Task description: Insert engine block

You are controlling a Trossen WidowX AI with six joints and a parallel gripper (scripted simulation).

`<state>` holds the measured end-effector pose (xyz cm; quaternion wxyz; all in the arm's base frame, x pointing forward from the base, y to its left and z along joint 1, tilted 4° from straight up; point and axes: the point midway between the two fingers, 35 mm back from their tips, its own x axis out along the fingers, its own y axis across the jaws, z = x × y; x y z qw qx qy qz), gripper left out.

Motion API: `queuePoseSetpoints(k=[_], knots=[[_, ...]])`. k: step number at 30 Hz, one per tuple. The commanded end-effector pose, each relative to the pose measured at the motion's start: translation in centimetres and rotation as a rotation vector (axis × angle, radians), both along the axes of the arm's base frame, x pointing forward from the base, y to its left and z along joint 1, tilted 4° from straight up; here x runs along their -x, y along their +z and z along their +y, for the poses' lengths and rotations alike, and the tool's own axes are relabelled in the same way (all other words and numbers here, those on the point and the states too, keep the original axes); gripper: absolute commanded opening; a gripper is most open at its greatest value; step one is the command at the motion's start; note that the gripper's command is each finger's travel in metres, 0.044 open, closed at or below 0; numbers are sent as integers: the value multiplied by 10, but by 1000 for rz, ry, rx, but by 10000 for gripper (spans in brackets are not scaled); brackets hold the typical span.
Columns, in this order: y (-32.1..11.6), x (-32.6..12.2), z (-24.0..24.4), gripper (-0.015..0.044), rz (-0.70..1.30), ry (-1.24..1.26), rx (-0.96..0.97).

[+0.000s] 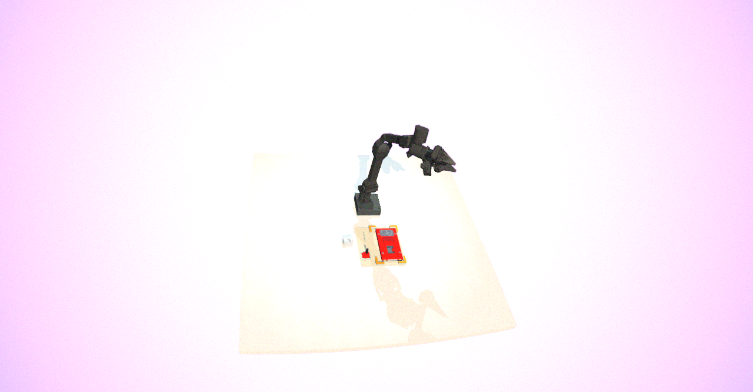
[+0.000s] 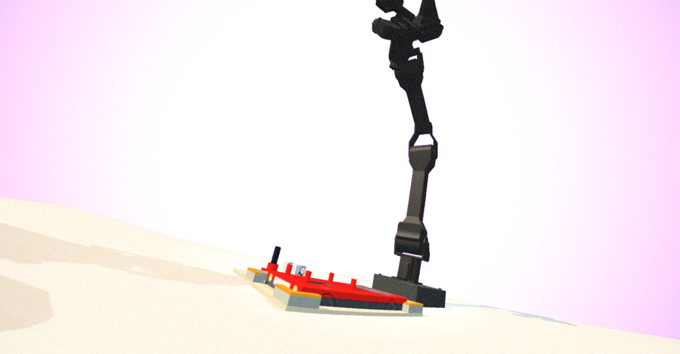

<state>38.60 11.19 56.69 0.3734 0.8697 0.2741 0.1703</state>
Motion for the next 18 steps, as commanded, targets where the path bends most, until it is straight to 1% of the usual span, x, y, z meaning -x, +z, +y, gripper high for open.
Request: queuePoseSetpoints(k=[1,10,18], knots=[[-35,-22,-24,440,111,-90,15],[-109,-52,-76,440,356,-262,11],[-177,-59,-126,440,582,-415,-6]])
